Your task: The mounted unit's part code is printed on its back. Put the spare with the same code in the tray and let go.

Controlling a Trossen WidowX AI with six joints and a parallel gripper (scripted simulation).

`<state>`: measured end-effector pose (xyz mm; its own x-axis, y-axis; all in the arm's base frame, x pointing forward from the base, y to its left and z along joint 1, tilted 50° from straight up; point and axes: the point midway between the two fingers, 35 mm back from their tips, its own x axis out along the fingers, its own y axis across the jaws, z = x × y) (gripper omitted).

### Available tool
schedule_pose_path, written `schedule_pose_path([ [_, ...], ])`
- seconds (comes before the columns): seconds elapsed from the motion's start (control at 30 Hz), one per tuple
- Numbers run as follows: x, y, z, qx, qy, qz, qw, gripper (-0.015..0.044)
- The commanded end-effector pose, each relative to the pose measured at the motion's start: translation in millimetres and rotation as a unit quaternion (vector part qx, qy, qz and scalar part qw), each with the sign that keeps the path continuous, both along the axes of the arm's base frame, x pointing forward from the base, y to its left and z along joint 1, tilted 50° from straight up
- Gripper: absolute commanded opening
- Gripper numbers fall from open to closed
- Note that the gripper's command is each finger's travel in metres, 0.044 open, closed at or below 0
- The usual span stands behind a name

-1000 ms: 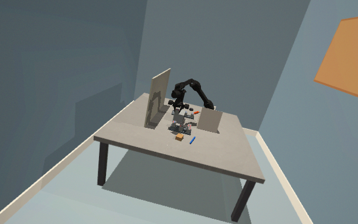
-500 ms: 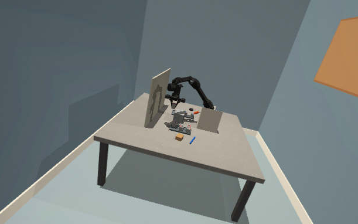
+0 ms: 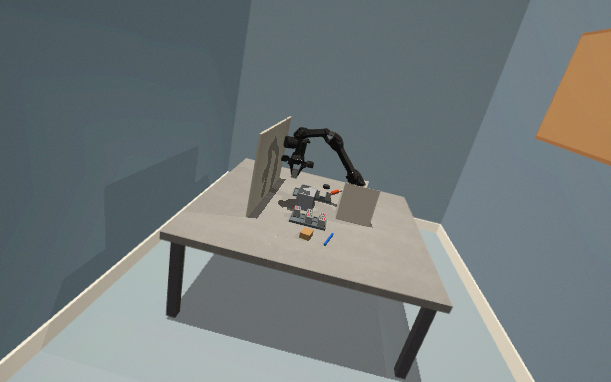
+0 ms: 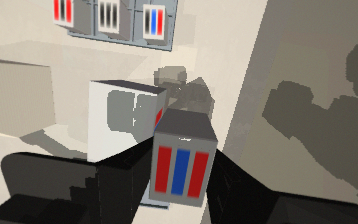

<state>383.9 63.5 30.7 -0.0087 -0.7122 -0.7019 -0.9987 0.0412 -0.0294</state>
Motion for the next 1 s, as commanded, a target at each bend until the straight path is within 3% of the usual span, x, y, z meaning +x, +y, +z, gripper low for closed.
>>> schedule_pose_path([
  [0.0,-1.3,-21.3,22.0,-0.005,0.003,0.003,1.0,0.0],
  [0.97,-58.9,-157.6,154.8,-0.038,0.005,-0.007,0.999,0.0],
])
